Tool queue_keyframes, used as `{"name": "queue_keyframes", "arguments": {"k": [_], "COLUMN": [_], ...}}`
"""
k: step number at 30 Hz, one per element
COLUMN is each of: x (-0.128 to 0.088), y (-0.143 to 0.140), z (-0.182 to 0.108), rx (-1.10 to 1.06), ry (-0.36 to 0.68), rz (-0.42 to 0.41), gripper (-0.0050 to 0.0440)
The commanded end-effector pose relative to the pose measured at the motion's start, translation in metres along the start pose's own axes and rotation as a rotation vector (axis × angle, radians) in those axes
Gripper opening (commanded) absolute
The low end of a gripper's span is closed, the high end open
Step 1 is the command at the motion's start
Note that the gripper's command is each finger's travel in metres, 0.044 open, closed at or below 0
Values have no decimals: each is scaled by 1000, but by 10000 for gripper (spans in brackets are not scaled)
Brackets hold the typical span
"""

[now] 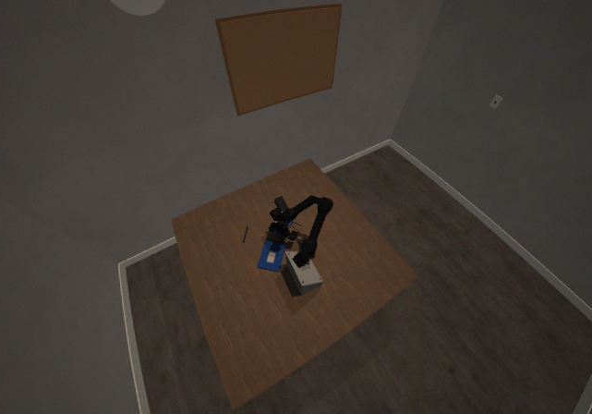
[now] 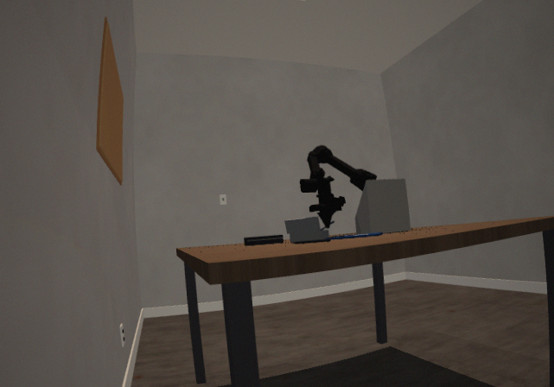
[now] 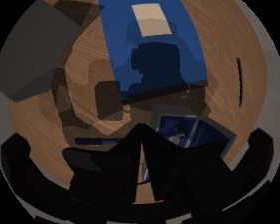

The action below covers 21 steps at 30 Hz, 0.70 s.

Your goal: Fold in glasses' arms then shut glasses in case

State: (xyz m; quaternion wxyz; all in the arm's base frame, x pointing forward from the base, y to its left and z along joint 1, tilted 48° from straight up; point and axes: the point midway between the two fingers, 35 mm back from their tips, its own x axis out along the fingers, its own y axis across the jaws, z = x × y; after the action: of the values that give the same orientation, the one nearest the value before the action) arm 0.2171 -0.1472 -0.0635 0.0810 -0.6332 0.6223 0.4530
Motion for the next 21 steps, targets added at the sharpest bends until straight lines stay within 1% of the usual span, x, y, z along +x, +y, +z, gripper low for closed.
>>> {"name": "queue_keyframes", "arguments": {"k": [1,21], "x": [0,1], "y": [1,1], "z": [-6,-17], "rx": [5,5], "ry": [3,3], "rz": [0,0], "gripper": [0,0]}}
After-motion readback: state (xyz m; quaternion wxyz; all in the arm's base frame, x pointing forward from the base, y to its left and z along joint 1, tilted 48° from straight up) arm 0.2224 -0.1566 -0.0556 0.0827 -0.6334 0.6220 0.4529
